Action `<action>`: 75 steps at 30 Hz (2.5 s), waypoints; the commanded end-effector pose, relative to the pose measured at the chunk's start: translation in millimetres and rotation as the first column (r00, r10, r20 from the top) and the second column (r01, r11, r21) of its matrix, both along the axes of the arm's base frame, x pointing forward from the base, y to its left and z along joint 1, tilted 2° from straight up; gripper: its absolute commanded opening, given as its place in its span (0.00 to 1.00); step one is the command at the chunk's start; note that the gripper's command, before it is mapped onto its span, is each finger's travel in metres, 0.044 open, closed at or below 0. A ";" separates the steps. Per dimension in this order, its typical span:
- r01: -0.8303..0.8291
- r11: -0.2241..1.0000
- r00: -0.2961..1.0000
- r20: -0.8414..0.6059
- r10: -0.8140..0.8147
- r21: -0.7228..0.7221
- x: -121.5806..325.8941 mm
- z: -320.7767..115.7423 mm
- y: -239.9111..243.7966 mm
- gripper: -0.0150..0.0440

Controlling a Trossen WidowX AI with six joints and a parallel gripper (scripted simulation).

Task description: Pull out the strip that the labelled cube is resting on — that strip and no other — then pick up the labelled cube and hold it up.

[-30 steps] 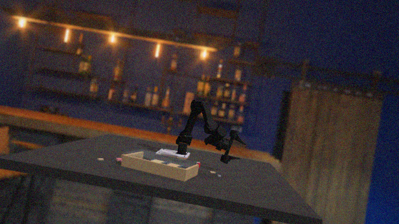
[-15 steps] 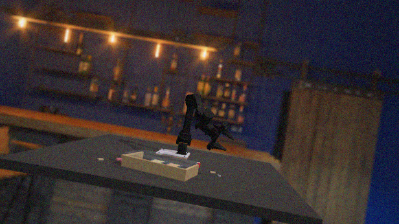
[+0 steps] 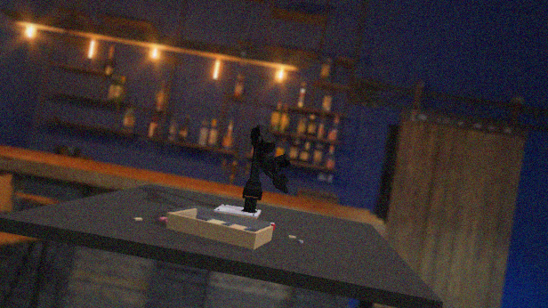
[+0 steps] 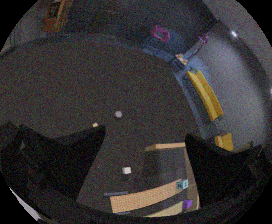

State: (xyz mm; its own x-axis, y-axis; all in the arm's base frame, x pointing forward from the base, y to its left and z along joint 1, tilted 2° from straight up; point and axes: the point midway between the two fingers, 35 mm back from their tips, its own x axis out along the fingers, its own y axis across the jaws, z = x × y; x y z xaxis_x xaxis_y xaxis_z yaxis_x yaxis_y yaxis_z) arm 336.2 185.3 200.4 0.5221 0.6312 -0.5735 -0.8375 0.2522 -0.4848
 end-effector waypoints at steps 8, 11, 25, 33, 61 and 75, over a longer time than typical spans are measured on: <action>0.866 0.439 0.498 -0.358 -0.790 0.237 -28.4 13.8 -136.8 0.93; 0.900 0.348 0.428 -0.390 -0.815 0.261 -33.2 15.1 -148.3 0.93; 0.900 0.348 0.428 -0.390 -0.815 0.261 -33.2 15.1 -148.3 0.93; 0.929 0.336 0.369 -0.445 -0.816 0.156 -21.9 5.9 -144.9 0.75; 0.780 0.179 -0.202 -0.512 -0.835 -0.600 39.7 -95.7 -129.6 0.25; 0.780 0.179 -0.202 -0.512 -0.835 -0.600 40.8 -118.9 -130.2 0.25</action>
